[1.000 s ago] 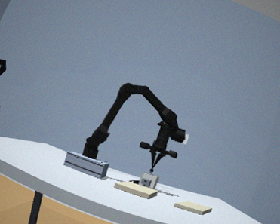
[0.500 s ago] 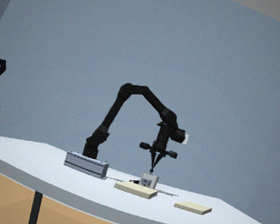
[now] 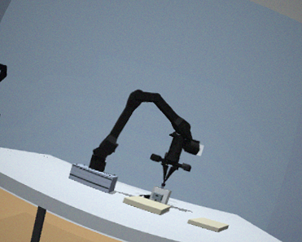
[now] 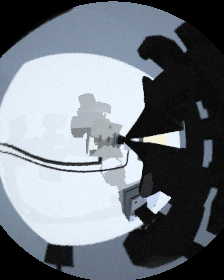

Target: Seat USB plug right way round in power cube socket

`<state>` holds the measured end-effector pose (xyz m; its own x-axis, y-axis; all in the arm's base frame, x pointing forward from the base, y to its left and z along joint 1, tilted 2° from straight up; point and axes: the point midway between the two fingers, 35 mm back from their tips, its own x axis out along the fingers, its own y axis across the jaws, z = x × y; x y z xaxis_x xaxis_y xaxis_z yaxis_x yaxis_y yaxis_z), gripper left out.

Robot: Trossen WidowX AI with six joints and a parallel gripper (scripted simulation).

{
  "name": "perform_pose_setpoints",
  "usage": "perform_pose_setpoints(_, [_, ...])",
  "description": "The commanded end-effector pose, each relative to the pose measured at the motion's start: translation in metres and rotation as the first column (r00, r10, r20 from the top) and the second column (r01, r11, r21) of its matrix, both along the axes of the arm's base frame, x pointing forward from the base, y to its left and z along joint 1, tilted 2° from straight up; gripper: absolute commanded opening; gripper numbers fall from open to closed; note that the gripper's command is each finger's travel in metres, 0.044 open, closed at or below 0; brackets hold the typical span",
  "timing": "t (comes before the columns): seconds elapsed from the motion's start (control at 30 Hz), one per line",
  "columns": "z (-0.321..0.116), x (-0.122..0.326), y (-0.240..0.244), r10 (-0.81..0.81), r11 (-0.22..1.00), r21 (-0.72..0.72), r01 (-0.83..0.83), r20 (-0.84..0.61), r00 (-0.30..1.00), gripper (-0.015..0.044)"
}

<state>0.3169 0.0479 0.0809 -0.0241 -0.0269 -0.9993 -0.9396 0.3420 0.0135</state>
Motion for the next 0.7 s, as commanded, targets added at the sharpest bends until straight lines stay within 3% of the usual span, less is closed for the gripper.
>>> perform_pose_setpoints(0.0, [-0.0008, 0.0003, -0.0004, -0.007, 1.0, -0.003, 0.007, 0.001, 1.0, 0.0])
perform_pose_setpoints(0.67, [-0.0033, 0.0003, -0.0004, -0.007, 1.0, -0.003, 0.007, 0.001, 1.0, 0.0])
